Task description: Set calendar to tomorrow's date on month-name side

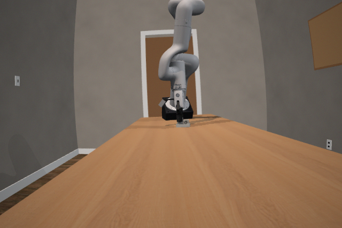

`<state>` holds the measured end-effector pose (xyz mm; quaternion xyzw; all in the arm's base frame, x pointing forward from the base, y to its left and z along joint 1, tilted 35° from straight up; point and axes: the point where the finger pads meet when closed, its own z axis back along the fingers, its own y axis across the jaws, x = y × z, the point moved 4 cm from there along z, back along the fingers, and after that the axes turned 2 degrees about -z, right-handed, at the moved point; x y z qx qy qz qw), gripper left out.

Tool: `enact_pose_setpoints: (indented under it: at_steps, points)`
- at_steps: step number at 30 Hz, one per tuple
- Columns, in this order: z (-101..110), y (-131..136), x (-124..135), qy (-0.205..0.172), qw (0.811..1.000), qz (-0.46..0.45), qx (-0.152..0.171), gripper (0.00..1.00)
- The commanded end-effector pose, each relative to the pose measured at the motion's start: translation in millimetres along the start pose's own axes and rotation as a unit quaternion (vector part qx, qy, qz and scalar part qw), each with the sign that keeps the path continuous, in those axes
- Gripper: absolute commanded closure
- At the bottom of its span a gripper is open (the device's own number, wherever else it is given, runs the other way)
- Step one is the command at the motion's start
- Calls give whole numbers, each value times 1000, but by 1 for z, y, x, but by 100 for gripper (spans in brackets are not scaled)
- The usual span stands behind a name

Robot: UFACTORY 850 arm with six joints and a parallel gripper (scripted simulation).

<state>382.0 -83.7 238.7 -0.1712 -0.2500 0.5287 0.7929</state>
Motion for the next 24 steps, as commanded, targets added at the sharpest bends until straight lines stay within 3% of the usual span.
enact_pose_setpoints:
  at_steps: [1, 24]
  points:
    - [0, 0, 0, 0, 1000, 0, 0, 73]
    - [-7, 0, 0, 0, 1000, 0, 0, 73]
